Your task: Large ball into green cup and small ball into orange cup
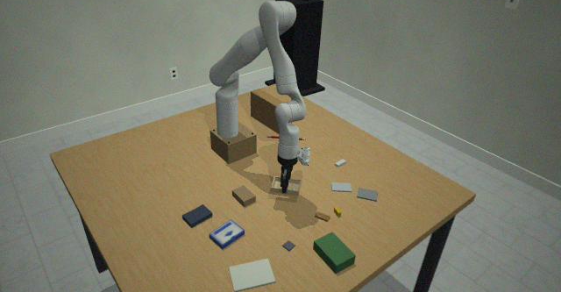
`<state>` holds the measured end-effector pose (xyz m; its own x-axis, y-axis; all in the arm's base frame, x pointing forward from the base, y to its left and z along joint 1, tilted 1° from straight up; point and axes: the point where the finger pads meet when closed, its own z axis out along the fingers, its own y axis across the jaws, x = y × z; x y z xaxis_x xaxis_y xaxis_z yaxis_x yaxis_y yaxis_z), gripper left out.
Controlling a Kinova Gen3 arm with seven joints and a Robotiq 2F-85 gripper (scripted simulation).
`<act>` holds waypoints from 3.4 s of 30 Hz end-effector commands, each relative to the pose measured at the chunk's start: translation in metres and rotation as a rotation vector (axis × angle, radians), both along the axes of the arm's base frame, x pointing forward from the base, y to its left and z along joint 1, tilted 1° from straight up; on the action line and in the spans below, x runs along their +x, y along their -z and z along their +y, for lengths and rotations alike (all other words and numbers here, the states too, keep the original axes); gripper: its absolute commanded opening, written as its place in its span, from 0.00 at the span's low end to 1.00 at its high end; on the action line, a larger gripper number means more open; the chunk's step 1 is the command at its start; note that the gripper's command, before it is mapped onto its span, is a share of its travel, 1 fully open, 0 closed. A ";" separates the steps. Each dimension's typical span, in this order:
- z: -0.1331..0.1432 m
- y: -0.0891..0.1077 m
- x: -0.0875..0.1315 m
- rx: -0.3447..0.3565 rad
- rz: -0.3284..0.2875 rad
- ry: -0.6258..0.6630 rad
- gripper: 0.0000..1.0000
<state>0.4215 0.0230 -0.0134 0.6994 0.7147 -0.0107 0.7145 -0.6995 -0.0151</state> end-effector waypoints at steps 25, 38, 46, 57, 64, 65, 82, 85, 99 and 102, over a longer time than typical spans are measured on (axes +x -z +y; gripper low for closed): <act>0.000 -0.001 0.000 0.016 0.002 0.000 0.74; 0.001 -0.001 0.000 -0.020 -0.015 -0.001 0.74; 0.000 -0.001 0.000 0.003 0.000 -0.001 0.74; -0.001 -0.001 0.001 0.085 0.063 0.000 0.74; -0.002 0.000 0.003 0.142 0.126 0.001 0.74; -0.003 0.000 0.003 0.153 0.139 0.001 0.74; 0.000 0.001 0.007 0.006 0.337 -0.002 0.74; 0.000 0.001 0.007 0.000 0.345 -0.002 0.74; 0.000 0.000 0.005 0.001 0.263 -0.002 0.74; 0.000 0.000 0.004 0.002 0.212 -0.002 0.74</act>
<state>0.4292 0.0220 -0.0204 0.6763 0.7156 -0.1750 0.6920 -0.6985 -0.1822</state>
